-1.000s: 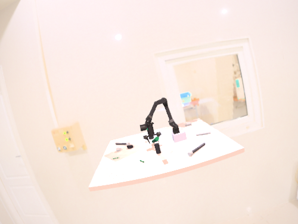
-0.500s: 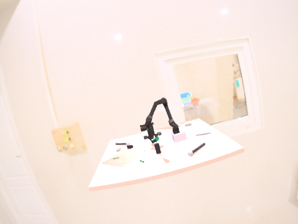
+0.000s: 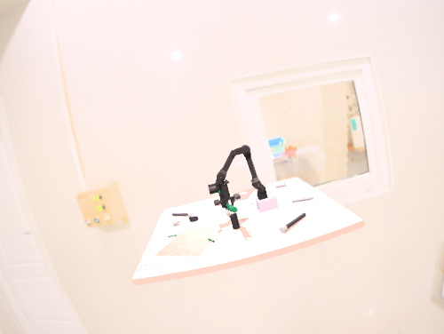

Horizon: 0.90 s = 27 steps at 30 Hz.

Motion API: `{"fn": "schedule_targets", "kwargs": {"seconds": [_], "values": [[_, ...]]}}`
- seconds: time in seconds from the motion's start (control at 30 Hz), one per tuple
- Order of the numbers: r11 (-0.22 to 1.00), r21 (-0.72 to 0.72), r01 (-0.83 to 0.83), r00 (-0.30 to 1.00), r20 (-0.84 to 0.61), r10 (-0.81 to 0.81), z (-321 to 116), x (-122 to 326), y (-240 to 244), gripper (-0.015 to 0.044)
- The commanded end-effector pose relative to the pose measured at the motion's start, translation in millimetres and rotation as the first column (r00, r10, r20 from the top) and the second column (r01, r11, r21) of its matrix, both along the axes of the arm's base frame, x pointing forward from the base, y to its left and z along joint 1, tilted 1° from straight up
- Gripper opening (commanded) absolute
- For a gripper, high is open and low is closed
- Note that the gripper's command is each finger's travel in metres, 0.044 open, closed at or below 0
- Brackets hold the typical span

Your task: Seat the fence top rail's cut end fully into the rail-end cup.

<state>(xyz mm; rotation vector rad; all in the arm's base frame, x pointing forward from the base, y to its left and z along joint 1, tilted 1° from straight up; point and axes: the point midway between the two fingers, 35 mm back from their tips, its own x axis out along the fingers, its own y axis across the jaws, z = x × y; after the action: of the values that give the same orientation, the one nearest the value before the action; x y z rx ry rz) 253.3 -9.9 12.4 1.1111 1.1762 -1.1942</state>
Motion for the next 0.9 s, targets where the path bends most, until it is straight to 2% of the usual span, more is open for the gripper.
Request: {"fn": "schedule_targets", "kwargs": {"seconds": [0.0,0.2,0.87], "values": [[0.995,-0.102,0.003,0.999,0.035,0.001,27.7,6.5,-14.2,0.0],[0.974,-0.224,0.009,0.999,0.042,0.0,56.8,4.3,-30.9,0.0],[0.978,-0.207,0.006,1.0,0.024,-0.001,50.7,1.3,-28.2,0.0]]}}
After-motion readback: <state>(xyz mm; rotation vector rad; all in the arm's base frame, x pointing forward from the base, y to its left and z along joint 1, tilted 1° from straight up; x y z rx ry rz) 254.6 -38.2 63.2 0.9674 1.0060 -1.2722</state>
